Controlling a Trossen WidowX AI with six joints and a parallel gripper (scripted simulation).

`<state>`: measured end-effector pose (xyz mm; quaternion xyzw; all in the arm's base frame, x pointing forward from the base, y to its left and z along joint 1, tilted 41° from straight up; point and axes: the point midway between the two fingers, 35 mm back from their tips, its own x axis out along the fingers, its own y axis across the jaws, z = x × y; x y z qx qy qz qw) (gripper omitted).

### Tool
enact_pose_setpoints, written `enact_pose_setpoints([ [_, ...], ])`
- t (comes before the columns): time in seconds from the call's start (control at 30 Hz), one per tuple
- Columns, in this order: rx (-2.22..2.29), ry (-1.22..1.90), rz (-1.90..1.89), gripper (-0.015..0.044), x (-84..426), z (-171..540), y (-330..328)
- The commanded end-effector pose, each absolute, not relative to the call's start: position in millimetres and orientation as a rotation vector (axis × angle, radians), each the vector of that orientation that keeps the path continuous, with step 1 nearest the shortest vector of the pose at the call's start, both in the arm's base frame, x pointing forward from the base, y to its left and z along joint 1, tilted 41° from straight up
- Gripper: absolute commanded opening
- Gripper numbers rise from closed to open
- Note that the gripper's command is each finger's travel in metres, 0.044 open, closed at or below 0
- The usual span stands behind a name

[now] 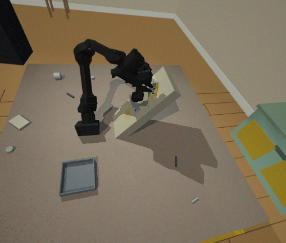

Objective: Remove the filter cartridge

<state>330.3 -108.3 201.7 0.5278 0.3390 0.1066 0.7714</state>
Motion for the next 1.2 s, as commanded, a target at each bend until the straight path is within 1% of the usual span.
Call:
enact_pose_setpoints([
  [0.0,1.150,0.737,0.227,0.0092,333.4,198.2,-104.4],
  [1.17,1.151,0.737,0.228,0.0092,336.0,196.8,-103.5],
])
